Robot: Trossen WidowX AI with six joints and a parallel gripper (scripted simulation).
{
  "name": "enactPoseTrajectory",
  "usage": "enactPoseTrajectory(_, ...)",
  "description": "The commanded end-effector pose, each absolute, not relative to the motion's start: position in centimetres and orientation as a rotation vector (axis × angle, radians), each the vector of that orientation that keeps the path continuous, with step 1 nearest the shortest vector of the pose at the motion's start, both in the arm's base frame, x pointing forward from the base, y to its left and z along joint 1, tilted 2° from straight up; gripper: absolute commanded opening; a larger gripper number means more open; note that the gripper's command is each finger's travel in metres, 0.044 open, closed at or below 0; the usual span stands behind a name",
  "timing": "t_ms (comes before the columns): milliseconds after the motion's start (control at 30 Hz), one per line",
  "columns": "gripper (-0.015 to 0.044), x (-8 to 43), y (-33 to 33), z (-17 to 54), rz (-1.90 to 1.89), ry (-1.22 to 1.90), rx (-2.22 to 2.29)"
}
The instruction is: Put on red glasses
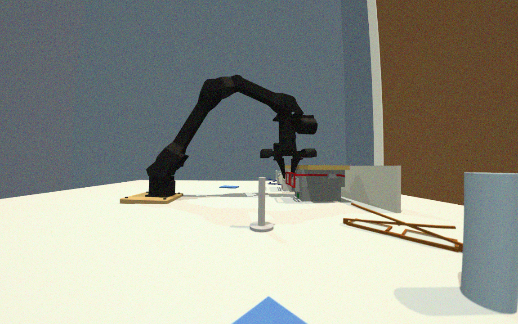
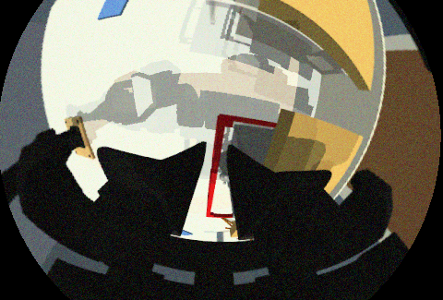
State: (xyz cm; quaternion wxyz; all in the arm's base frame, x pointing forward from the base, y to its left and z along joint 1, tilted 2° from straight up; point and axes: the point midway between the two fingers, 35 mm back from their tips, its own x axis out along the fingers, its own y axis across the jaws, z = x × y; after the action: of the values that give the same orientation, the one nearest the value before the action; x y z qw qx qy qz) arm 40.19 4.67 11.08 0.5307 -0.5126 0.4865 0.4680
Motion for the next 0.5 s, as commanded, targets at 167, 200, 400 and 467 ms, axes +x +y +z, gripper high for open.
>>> enactPoseTrajectory(167, 0.0107, 39.8, 4.7, 14.1, 1.144, 1.163, -1.206)
enactPoseTrajectory(200, 0.0107, 39.8, 4.7, 14.2, 1.146, 1.163, -1.205)
enactPoseTrajectory(400, 0.0107, 39.0, 4.7, 14.3, 1.146, 1.163, -1.205)
enactPoseTrajectory(467, 0.0107, 37.9, 4.8, 14.5, 1.147, 1.164, -1.204)
